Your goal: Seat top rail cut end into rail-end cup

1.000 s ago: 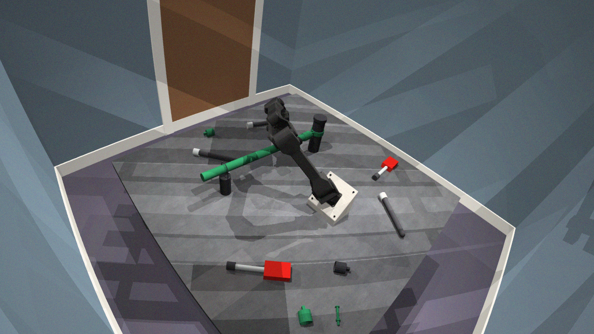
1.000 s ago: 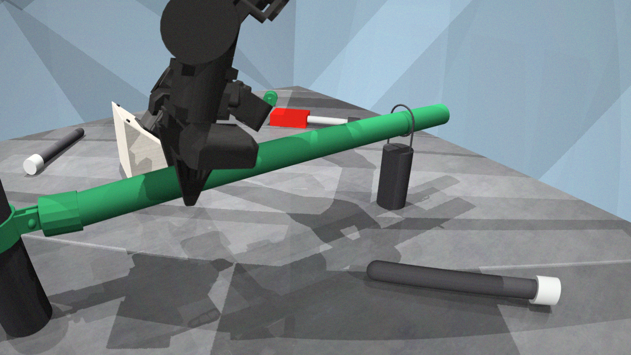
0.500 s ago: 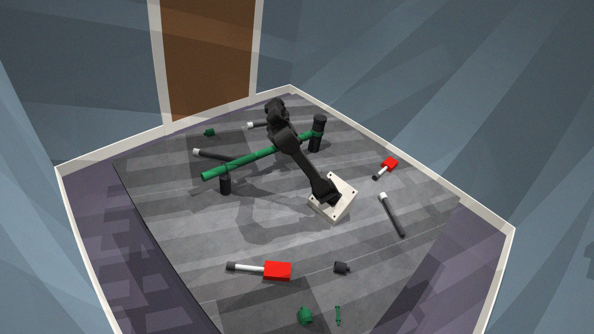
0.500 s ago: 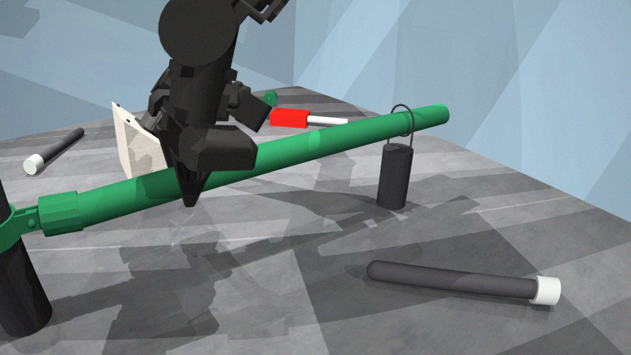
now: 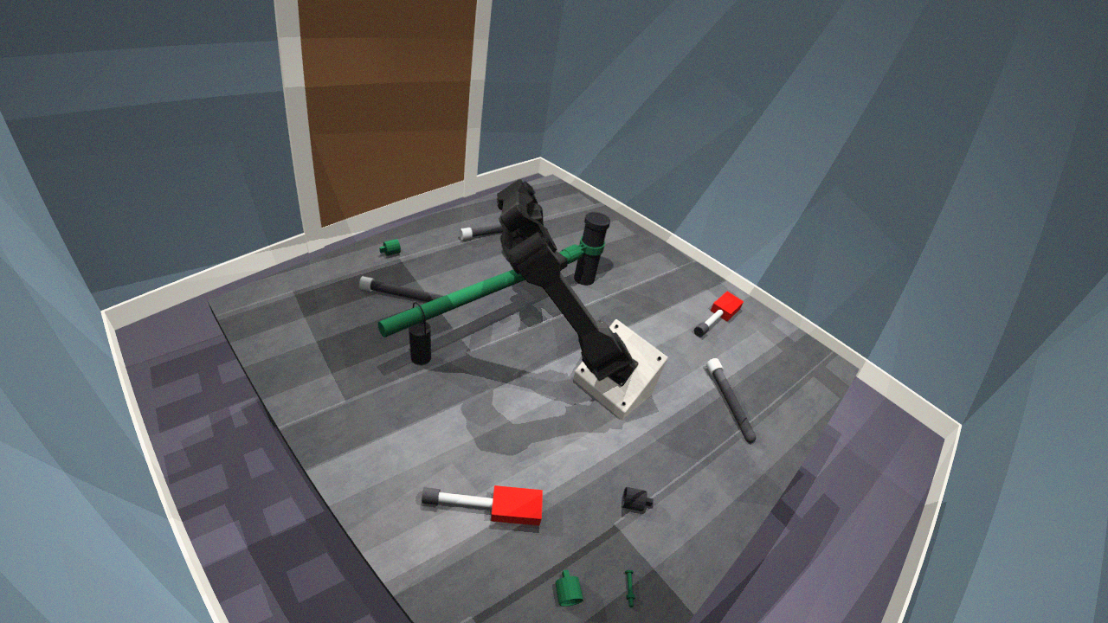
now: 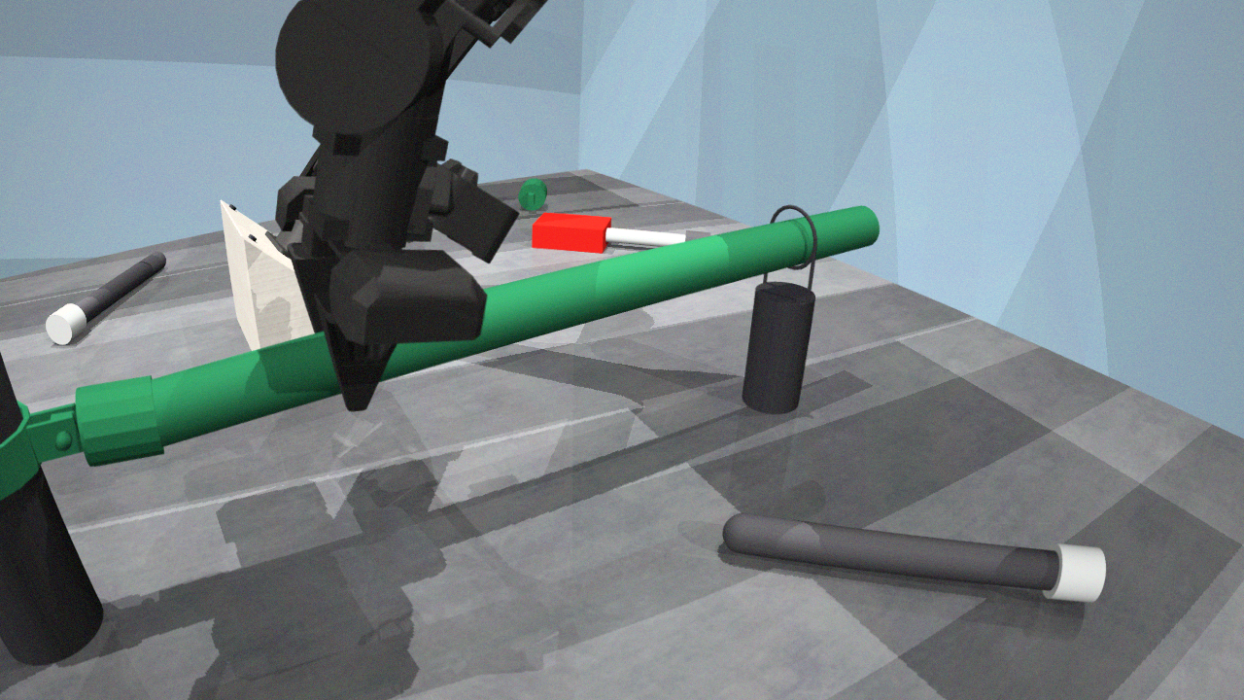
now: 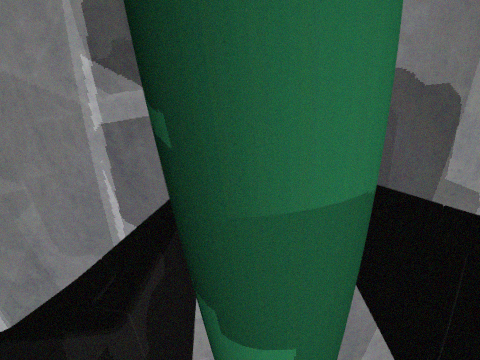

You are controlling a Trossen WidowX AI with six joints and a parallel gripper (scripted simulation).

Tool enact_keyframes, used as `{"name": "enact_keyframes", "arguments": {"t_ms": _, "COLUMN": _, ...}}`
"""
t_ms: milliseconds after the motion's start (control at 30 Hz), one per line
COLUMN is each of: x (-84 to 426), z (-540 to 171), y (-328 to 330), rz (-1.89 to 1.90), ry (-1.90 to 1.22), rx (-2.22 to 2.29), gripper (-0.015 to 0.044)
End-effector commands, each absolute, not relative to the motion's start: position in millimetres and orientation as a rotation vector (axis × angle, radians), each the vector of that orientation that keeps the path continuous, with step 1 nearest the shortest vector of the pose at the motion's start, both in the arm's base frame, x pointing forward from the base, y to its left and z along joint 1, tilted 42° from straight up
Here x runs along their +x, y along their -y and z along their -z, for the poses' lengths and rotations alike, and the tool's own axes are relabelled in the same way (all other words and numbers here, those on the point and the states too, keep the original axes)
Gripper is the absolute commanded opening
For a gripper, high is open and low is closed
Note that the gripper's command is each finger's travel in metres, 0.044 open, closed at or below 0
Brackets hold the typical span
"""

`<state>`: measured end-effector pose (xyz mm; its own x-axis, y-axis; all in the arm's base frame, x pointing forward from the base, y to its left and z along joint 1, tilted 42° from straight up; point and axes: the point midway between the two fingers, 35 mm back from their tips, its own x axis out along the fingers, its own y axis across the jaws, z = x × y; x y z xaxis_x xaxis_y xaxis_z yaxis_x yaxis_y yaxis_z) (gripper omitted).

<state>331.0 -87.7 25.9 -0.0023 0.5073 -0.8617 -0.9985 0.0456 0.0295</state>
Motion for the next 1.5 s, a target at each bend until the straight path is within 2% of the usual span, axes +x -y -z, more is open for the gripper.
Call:
{"name": "enact_keyframes", "arguments": {"t_ms": 0, "x": 331.5, "z": -26.1, "y": 99.2, "rz": -1.375, "ry": -0.850, "rx": -0.779, "gripper": 0.0000}}
{"name": "enact_keyframes", "arguments": {"t_ms": 1100, "x": 330.9, "z": -14.3, "y": 105.9, "rz": -1.394, "ry": -0.845, "rx": -0.768, "gripper": 0.0000}}
{"name": "enact_keyframes", "arguments": {"t_ms": 1467, "x": 331.2, "z": -17.7, "y": 105.9, "rz": -1.394, "ry": -0.845, "rx": -0.768, "gripper": 0.0289}}
